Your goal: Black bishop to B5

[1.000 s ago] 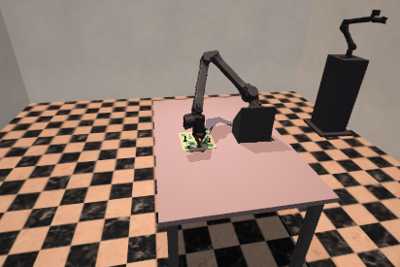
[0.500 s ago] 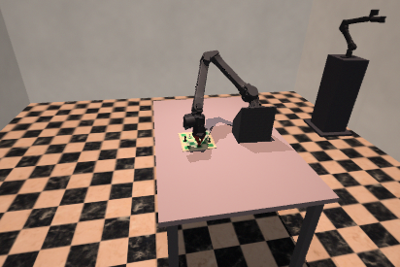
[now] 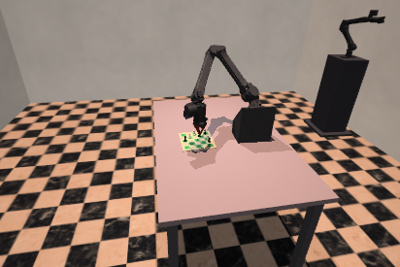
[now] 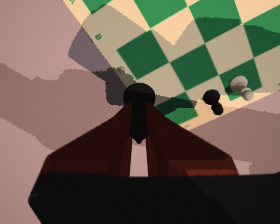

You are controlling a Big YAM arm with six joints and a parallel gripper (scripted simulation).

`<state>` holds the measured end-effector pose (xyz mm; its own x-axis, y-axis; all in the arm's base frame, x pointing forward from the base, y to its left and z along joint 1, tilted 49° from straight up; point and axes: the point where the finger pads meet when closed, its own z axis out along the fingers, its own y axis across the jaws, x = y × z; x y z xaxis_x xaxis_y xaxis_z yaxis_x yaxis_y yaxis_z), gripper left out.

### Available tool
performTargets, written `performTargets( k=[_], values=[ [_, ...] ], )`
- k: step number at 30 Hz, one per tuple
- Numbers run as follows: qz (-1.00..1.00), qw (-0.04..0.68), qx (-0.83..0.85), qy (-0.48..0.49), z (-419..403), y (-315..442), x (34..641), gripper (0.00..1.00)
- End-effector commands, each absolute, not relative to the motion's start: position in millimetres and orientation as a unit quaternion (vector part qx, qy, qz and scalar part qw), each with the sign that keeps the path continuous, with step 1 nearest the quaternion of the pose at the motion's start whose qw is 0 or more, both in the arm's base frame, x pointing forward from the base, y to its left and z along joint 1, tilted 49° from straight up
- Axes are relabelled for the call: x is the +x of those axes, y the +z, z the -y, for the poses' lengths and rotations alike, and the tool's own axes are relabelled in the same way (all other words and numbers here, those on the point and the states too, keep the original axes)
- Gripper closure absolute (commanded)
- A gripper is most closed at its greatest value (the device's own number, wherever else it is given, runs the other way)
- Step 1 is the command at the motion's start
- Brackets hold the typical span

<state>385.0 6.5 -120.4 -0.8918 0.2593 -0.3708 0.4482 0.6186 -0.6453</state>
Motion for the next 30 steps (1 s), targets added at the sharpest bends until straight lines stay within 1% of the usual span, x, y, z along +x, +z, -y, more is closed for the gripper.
performTargets(
  k=[1, 5, 8, 17, 19, 23, 30],
  values=[
    [-0.888, 0.144, 0.221, -0.378, -32, -101, 404, 1.00],
    [-0.888, 0.143, 0.220, -0.379, -42, -93, 402, 1.00],
    [-0.883, 0.126, 0.231, -0.389, -26, -101, 398, 1.00],
    [-0.885, 0.136, 0.230, -0.382, -32, -97, 402, 1.00],
    [-0.887, 0.134, 0.222, -0.381, -26, -87, 408, 1.00],
    [-0.899, 0.110, 0.166, -0.389, -7, -63, 421, 1.00],
    [-0.914, 0.048, 0.009, -0.402, 54, 9, 451, 1.00]
  ],
)
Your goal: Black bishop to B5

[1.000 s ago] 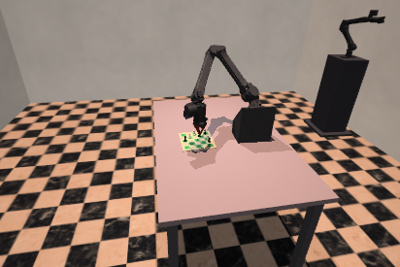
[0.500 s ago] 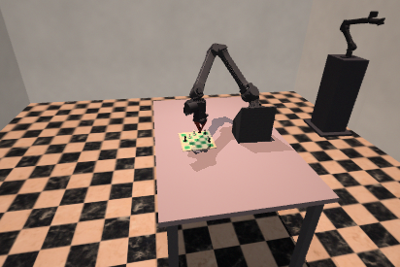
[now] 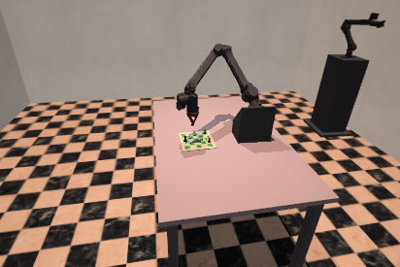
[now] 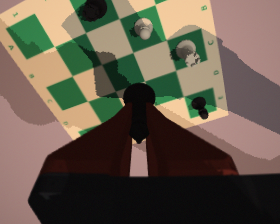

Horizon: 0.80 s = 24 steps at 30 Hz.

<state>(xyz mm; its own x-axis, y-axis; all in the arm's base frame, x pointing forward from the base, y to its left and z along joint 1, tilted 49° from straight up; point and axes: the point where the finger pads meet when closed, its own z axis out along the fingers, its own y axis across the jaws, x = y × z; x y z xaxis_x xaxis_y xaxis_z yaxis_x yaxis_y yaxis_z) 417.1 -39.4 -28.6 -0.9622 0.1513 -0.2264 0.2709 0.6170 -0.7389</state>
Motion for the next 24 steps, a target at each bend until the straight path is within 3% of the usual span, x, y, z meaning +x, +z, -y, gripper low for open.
performTargets(
  k=[1, 9, 24],
  values=[
    [-0.914, 0.048, 0.009, -0.402, 54, 9, 451, 1.00],
    [-0.910, 0.005, -0.064, -0.410, 60, 7, 436, 1.00],
    [-0.911, 0.002, -0.046, -0.410, 77, 10, 435, 1.00]
  ],
)
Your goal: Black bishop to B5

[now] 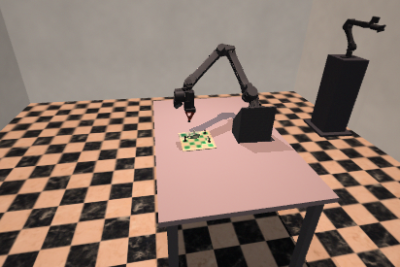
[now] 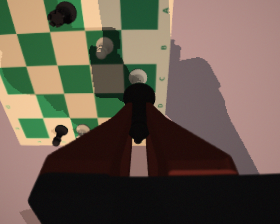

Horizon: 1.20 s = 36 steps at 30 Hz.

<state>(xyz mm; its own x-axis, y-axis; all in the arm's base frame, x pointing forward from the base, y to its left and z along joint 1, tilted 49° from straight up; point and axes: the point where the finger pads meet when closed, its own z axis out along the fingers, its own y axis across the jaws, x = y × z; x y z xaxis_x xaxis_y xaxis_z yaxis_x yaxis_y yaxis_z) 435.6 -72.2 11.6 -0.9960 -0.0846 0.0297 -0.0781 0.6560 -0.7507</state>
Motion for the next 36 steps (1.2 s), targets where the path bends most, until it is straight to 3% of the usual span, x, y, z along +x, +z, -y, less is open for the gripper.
performTargets(
  k=[1, 36],
  values=[
    [-0.911, 0.000, -0.047, -0.410, 78, 7, 434, 1.00],
    [-0.910, 0.001, -0.054, -0.411, 144, -51, 440, 1.00]
  ],
)
